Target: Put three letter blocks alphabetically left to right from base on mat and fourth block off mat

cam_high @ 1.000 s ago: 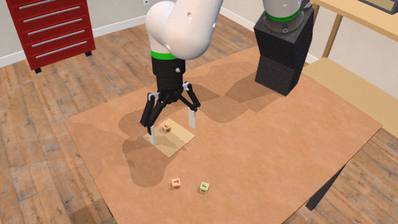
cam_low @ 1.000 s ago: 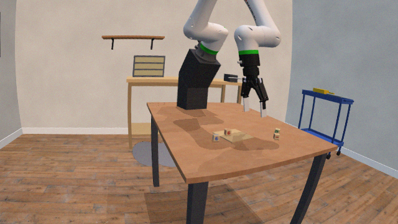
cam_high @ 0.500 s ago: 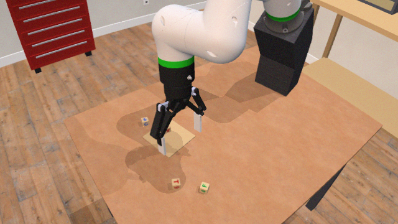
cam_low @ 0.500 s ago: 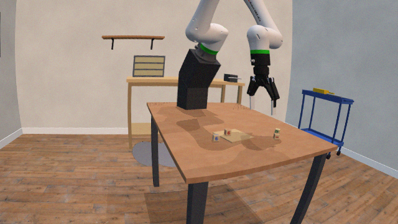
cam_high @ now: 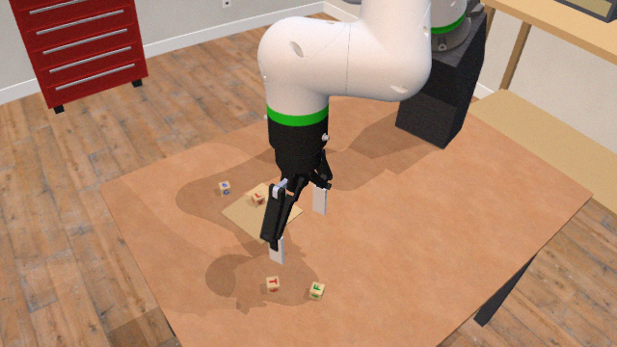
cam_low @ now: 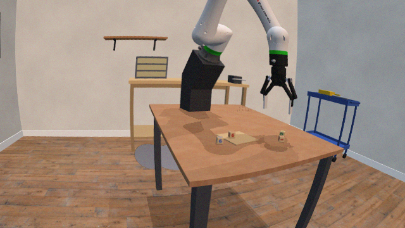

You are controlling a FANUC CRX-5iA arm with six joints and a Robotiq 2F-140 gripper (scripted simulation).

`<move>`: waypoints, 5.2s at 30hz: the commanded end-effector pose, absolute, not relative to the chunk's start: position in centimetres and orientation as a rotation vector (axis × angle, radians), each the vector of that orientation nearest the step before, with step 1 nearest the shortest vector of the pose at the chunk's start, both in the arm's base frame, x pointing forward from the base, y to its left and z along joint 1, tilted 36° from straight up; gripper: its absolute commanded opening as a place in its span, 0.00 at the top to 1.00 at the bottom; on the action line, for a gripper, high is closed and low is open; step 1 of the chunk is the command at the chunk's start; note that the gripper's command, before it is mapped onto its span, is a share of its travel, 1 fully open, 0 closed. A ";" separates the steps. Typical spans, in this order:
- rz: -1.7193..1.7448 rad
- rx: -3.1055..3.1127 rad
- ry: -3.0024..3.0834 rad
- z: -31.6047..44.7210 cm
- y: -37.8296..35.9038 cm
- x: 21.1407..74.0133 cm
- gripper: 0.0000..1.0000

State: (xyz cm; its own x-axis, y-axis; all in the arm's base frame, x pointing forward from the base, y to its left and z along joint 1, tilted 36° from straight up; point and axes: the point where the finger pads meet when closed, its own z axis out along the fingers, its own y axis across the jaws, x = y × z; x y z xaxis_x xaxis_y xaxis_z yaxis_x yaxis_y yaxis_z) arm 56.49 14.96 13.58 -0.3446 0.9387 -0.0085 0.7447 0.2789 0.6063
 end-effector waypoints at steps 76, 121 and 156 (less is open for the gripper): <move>0.918 2.664 1.103 14.7 21.2 56.1 0.00; 0.929 3.155 -1.042 13.8 21.4 56.8 0.00; 0.563 2.368 -2.768 13.1 21.5 57.3 0.00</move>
